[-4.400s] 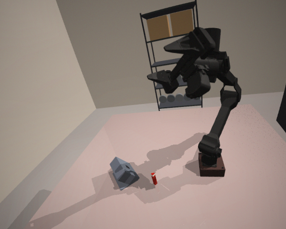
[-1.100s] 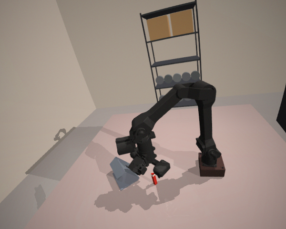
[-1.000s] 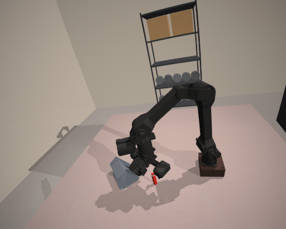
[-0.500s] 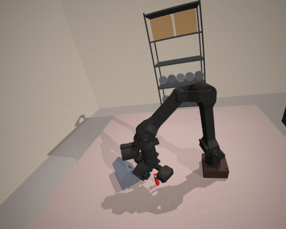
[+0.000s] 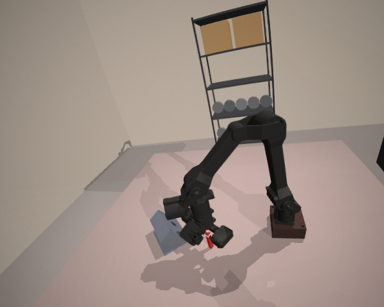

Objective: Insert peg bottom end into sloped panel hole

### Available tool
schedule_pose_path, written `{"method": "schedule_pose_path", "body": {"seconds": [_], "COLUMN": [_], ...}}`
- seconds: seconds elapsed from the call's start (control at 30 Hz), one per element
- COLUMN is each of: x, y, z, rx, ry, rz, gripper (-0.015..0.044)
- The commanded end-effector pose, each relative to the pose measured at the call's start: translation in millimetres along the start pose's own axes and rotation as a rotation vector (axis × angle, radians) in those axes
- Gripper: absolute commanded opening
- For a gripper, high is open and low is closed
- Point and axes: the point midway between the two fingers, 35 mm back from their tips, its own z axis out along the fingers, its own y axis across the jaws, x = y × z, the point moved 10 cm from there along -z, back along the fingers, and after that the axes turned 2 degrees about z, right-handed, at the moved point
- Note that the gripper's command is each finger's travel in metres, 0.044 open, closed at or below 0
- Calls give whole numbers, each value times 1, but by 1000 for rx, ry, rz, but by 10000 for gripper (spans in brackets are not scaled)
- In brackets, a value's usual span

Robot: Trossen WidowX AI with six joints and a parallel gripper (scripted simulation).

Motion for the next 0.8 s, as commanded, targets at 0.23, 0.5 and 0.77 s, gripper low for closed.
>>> {"method": "schedule_pose_path", "body": {"seconds": [0.23,0.5,0.77], "x": [0,0,0], "y": [0,0,0], "z": [0,0,0], "rx": [0,0,0], "ry": [-1,-1,-1], "rz": [0,0,0], "gripper": [204,13,0]}}
